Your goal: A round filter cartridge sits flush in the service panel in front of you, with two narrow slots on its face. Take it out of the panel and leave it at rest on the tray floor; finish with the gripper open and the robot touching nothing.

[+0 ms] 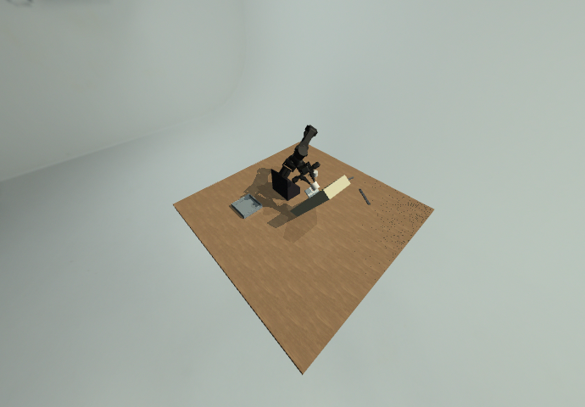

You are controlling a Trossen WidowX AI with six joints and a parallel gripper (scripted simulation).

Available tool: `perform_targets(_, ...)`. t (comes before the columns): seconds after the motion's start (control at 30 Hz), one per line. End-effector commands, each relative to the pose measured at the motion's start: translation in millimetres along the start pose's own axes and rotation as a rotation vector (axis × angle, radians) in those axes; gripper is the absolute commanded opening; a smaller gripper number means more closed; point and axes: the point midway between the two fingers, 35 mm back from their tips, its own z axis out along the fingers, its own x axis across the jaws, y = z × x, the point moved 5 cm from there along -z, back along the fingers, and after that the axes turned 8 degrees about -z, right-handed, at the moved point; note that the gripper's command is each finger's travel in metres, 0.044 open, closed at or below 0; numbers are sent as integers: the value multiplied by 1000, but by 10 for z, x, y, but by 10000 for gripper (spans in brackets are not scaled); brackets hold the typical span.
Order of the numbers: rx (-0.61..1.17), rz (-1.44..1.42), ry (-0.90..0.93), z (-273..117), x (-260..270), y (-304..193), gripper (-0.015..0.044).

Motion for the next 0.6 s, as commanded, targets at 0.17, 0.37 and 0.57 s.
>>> perform_targets(0.17, 1, 1, 2, 10, -31, -97, 79)
perform_targets(0.37, 1, 1, 2, 10, -31, -97, 113)
perform_targets(0.57, -4, -3, -1, 11, -48, -153, 113)
